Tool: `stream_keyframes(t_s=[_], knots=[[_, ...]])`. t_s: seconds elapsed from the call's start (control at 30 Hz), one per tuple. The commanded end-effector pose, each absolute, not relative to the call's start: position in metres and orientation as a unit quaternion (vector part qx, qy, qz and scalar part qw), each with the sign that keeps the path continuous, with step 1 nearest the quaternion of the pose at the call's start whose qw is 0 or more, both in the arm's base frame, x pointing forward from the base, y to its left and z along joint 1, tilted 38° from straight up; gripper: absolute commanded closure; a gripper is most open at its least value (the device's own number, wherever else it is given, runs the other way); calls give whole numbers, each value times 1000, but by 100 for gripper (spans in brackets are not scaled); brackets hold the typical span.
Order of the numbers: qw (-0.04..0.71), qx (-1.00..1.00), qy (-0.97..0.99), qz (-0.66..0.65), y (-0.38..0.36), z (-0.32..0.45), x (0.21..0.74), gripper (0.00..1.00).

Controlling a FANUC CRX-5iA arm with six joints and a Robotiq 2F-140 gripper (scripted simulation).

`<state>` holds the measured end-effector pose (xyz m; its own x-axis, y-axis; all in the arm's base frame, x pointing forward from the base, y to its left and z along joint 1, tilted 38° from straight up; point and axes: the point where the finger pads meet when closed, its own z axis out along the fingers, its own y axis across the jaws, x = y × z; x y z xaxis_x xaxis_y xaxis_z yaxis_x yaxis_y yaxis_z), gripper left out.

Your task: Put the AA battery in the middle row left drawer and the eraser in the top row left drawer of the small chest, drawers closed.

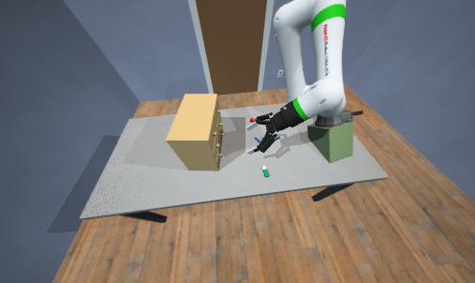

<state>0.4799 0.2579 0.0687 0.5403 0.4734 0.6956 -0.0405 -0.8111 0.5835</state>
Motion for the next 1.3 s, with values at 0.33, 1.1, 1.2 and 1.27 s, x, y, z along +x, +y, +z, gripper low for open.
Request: stream_keyframes(t_s=[0.33,1.1,1.2,1.27], knots=[[253,745,166,595,244,59,514,0],[242,708,181,638,240,54,526,80],[242,708,181,638,240,54,526,80],[242,708,181,638,240,54,526,80]])
